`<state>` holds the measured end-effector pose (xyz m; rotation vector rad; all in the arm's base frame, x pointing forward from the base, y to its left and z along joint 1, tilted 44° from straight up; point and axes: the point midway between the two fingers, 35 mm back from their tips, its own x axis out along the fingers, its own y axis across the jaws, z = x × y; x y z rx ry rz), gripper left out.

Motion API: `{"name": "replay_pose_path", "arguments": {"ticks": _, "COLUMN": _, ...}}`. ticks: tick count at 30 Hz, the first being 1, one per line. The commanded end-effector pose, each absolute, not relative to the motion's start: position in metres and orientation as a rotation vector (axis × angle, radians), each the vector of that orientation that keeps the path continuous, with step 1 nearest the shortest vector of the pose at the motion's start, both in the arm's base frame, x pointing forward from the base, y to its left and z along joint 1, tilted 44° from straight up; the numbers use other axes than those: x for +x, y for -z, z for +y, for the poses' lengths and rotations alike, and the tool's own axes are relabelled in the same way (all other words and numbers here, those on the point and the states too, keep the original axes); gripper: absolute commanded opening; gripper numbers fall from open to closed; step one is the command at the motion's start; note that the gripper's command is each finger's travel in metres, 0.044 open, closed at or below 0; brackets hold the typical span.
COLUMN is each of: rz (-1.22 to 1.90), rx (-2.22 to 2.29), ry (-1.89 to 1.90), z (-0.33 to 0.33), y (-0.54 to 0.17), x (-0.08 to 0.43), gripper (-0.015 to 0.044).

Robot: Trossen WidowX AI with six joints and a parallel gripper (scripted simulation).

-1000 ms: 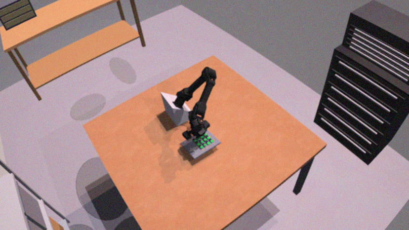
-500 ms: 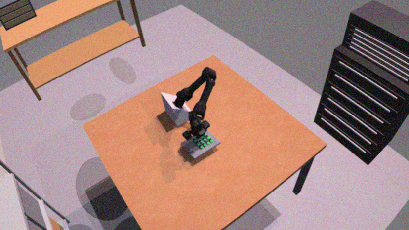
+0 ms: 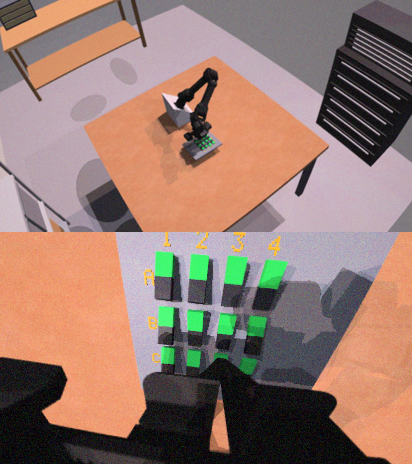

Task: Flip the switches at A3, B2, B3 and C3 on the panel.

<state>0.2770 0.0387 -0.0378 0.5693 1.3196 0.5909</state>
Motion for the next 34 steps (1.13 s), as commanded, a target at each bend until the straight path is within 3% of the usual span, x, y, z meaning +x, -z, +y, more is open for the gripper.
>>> {"name": "replay_pose_path", "arguments": {"ticks": 1, "rz": 1.32, "rx": 0.575, "ry": -0.591, "z": 0.04, "y": 0.038, "x": 0.277, "gripper": 0.0}}
{"name": "replay_pose_path", "arguments": {"ticks": 8, "rz": 1.297, "rx": 0.579, "ry": -0.58, "z": -0.006, "y": -0.007, "x": 0.265, "gripper": 0.0}}
{"name": "replay_pose_path", "arguments": {"ticks": 19, "rz": 1.296, "rx": 0.579, "ry": -0.58, "z": -0.002, "y": -0.027, "x": 0.293, "gripper": 0.0}}
{"name": "replay_pose_path", "arguments": {"ticks": 34, "rz": 1.296, "rx": 0.579, "ry": -0.58, "z": -0.002, "y": -0.027, "x": 0.293, "gripper": 0.0}}
